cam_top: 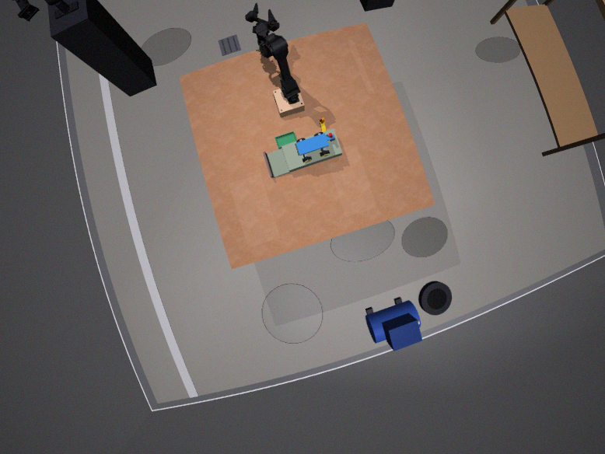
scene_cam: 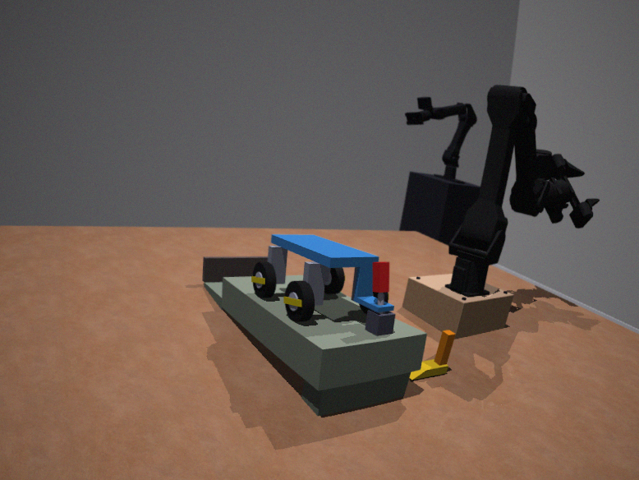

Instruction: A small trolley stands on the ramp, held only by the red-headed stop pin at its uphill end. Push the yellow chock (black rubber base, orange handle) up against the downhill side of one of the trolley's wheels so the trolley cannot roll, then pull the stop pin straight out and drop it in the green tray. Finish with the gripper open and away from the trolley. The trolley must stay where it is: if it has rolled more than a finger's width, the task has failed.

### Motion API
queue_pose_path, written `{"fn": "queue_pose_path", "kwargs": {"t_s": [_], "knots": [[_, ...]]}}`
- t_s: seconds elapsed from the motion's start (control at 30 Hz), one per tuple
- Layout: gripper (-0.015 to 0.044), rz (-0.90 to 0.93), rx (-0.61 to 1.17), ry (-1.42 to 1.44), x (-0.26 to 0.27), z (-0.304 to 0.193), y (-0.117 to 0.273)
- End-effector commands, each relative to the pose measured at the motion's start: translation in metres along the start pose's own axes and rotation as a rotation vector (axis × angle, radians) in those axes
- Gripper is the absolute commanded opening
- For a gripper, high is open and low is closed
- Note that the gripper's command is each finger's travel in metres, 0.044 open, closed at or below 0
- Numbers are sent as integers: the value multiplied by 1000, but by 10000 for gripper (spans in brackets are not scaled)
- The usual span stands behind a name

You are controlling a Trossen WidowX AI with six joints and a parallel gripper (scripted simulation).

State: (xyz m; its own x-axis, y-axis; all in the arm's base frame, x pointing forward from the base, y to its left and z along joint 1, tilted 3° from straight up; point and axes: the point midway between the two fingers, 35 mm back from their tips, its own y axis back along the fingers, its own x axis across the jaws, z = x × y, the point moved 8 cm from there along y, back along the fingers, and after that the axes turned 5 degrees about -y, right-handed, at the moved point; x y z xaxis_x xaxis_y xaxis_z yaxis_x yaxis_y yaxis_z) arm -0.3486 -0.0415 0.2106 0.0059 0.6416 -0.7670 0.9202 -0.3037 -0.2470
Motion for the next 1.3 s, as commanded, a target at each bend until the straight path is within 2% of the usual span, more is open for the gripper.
{"fn": "queue_pose_path", "kwargs": {"t_s": [0.0,0.23,0.7,1.27], "knots": [[374,-1,-2,-1,0,0,0],[190,-48,-100,-53,-27,25,18],[190,-134,-419,-252,-88,80,73],[190,-175,-821,-444,-150,121,169]]}}
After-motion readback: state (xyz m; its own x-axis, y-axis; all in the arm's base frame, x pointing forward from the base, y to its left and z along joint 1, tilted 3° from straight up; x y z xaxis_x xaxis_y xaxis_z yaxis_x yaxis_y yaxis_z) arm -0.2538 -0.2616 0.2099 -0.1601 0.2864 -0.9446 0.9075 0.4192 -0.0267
